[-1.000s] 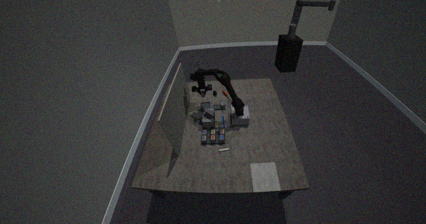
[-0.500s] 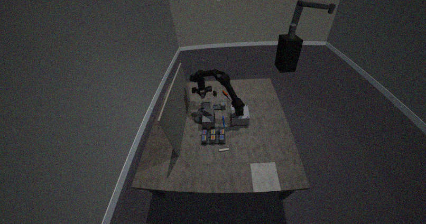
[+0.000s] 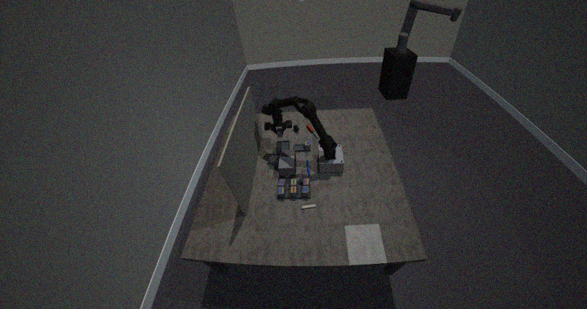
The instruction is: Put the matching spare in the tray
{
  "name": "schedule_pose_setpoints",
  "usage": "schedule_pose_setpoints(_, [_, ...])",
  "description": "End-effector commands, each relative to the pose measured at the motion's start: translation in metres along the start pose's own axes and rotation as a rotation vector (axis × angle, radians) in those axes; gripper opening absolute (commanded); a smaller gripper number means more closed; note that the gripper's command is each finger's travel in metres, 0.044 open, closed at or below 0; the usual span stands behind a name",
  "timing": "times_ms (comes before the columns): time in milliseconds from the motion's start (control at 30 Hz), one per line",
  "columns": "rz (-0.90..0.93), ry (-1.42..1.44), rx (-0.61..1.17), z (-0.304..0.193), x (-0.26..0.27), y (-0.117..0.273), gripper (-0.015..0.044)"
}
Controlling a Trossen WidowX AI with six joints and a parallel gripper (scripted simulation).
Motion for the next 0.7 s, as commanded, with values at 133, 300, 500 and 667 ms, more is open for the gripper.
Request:
schedule_pose_setpoints(133, [-0.007, -0.006, 0.009, 0.0, 0.0, -0.013, 0.0])
schedule_pose_setpoints(300, [-0.007, -0.006, 0.009, 0.0, 0.0, -0.018, 0.0])
schedule_pose_setpoints(500, [-0.007, -0.006, 0.009, 0.0, 0.0, -0.025, 0.0])
schedule_pose_setpoints(667, [-0.007, -0.006, 0.009, 0.0, 0.001, -0.03, 0.0])
Point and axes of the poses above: the point midway between the two fingers, 35 mm back from their tips, its own y axis back along the fingers, its own x axis across the jaws, z = x × y, the point moved 9 cm from there along y, back along the fingers
